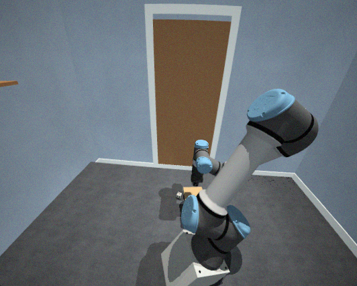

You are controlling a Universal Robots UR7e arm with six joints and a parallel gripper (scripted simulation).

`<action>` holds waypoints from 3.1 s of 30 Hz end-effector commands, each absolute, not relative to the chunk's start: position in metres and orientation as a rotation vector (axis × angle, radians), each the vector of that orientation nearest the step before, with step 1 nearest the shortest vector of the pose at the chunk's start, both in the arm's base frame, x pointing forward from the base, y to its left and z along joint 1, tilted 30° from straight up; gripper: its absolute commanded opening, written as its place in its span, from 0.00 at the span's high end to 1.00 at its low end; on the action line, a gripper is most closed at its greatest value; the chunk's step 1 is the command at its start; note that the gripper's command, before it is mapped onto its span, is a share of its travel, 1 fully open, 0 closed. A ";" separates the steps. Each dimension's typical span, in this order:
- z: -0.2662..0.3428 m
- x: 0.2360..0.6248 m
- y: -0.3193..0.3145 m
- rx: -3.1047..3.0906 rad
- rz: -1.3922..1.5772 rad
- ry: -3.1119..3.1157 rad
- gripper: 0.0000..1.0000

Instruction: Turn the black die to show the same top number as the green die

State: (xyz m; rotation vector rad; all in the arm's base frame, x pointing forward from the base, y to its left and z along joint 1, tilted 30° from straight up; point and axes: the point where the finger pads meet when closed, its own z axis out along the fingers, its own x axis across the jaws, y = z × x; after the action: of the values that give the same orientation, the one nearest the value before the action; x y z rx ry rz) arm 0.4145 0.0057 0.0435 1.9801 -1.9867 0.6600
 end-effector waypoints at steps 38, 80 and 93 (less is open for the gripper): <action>-0.037 0.427 -0.039 1.980 0.661 -1.987 0.43; -0.037 0.427 -0.039 1.980 0.661 -1.987 0.43; -0.037 0.428 -0.039 1.980 0.661 -1.987 0.43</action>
State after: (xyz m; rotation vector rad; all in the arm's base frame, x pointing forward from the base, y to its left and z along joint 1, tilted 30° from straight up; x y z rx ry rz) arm 0.4275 -0.0393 -0.0371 1.9796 -1.9869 0.6592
